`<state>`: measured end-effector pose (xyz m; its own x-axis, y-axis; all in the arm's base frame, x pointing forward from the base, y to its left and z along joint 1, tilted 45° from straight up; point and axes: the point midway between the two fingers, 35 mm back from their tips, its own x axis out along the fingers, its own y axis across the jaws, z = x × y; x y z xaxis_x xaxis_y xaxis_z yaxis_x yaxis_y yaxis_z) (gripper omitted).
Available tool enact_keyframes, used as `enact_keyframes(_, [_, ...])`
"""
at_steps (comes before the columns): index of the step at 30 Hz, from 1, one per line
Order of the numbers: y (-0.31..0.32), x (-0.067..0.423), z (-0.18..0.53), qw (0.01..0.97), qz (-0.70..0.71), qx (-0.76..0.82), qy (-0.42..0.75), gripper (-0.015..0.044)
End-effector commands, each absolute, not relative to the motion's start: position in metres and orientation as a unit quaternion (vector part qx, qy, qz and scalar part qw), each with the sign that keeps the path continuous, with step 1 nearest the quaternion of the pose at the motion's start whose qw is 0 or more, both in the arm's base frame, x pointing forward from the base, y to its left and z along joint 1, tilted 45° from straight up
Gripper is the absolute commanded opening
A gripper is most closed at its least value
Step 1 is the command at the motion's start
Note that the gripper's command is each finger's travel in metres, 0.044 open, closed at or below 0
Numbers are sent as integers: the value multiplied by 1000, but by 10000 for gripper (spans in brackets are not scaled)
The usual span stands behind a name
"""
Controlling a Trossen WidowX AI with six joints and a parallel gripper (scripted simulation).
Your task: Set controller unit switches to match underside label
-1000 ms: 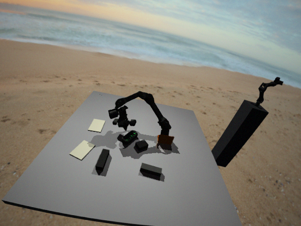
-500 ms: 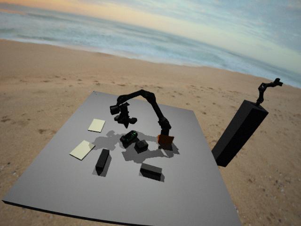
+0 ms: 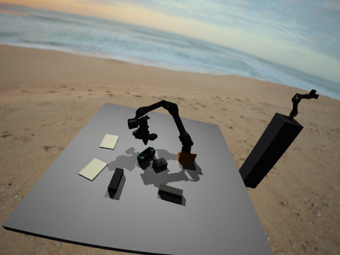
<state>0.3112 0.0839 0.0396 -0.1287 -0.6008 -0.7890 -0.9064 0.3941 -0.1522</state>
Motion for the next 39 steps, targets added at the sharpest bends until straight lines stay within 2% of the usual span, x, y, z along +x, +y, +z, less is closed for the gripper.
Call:
enact_keyframes(1, [91, 302, 38, 411, 177, -533, 719, 0])
enact_keyframes(10, [117, 243, 31, 434, 125, -613, 649, 0])
enact_keyframes(39, [93, 247, 5, 435, 123, -615, 647, 0])
